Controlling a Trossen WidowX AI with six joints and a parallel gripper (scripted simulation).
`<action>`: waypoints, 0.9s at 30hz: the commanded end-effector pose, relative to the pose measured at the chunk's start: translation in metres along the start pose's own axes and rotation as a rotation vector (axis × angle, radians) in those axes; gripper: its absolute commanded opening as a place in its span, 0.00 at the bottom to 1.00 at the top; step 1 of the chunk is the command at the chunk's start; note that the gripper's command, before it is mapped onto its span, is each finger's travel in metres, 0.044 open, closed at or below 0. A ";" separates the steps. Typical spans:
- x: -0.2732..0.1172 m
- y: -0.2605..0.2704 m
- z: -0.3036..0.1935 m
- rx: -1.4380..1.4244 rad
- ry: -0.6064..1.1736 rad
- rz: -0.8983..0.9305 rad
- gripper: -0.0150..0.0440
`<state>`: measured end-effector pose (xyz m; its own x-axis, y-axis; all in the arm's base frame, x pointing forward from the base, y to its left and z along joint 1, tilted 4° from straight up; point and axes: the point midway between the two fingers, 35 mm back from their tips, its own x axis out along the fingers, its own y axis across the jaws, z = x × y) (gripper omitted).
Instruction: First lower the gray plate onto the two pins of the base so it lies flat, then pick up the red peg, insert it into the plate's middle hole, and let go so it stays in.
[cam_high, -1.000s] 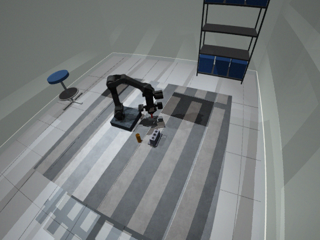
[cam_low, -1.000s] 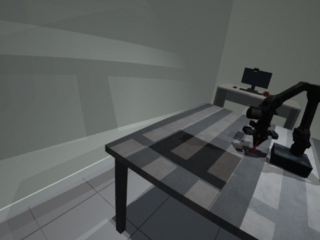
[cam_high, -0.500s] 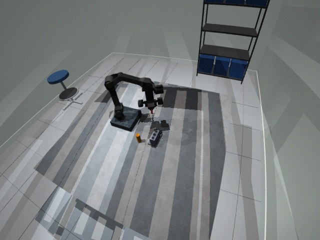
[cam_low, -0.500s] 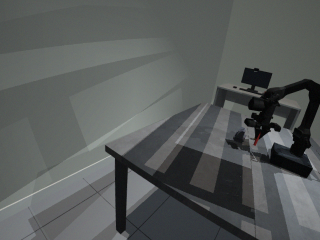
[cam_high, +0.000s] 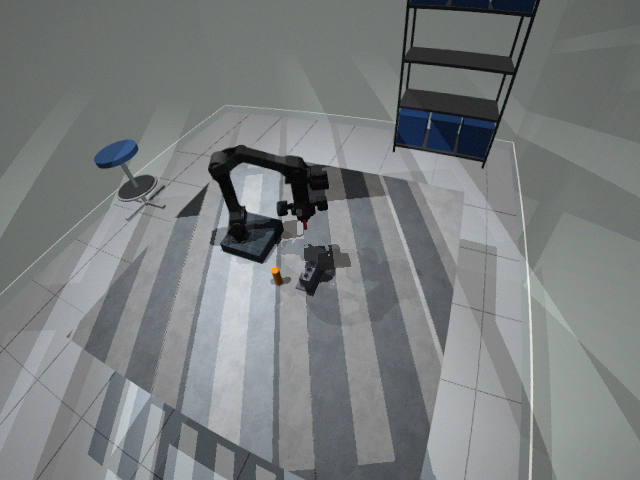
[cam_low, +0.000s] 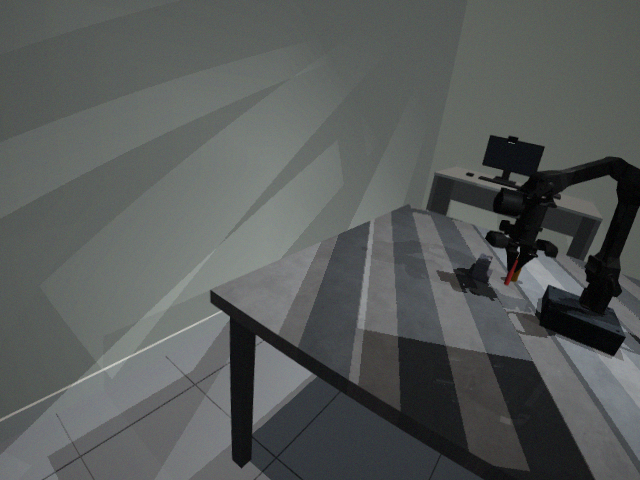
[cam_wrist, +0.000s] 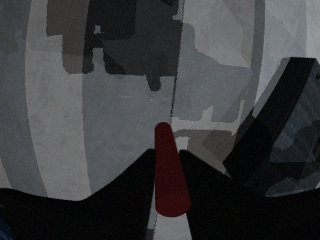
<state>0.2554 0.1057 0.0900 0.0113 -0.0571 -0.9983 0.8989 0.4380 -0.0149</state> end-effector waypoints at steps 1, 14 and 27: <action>0.000 0.004 0.009 -0.004 0.005 0.005 0.25; -0.003 0.011 0.045 -0.006 0.004 0.013 0.25; -0.004 0.013 0.084 -0.002 -0.001 0.012 0.25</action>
<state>0.2999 0.0440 0.0986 0.0271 -0.0499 -0.9984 0.8985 0.4389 0.0024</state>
